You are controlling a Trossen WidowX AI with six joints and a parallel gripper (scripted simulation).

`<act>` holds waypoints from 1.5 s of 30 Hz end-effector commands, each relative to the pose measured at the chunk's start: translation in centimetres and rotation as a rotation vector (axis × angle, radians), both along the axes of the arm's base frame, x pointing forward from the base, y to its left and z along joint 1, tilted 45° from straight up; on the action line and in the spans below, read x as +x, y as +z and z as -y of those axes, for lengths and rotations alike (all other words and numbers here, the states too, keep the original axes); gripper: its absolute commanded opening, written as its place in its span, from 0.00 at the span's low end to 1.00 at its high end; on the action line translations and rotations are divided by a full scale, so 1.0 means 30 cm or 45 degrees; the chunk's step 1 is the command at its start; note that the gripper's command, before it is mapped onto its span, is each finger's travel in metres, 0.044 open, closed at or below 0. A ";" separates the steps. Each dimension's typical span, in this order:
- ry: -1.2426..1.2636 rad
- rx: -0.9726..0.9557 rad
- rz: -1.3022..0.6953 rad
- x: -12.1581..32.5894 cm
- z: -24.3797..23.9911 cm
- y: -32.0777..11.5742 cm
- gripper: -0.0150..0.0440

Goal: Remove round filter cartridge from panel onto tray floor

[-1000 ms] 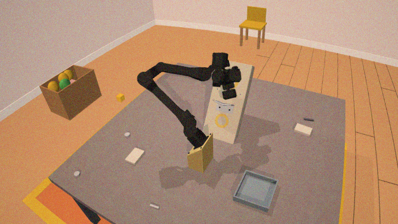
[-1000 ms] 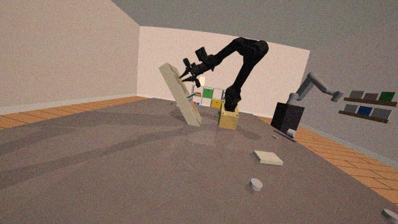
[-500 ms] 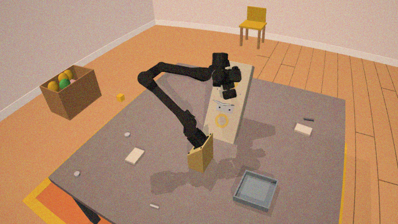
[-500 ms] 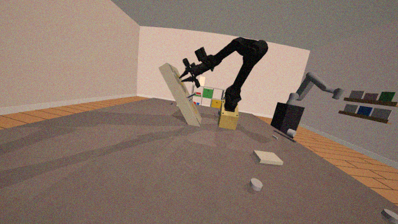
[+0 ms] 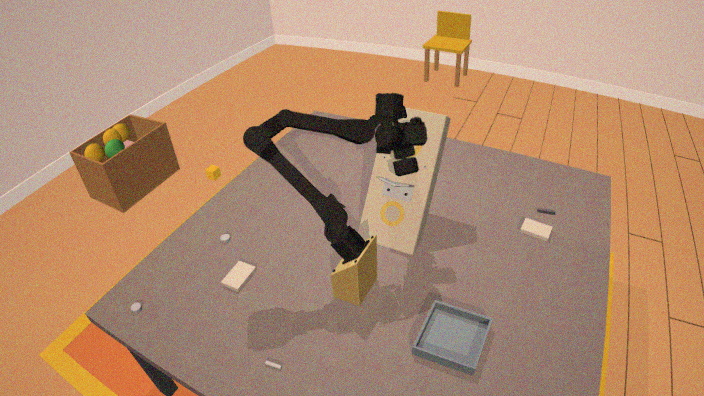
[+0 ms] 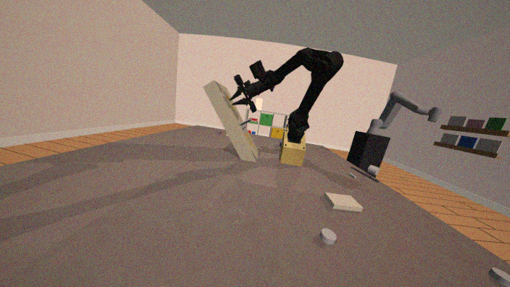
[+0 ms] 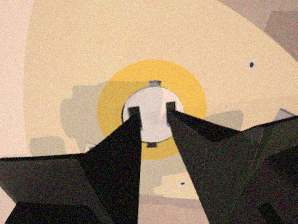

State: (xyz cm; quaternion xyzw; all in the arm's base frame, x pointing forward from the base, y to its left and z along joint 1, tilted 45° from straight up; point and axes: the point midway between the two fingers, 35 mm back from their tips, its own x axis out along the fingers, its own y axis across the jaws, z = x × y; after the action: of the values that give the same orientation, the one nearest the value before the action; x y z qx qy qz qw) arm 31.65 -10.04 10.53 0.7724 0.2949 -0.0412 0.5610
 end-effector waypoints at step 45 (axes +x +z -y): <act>-0.005 0.003 0.006 0.035 -0.013 -0.016 0.36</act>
State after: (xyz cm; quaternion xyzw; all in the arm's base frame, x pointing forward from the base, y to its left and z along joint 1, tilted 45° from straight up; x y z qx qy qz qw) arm 32.66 -9.67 10.04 0.7745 0.2923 -0.0406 0.5596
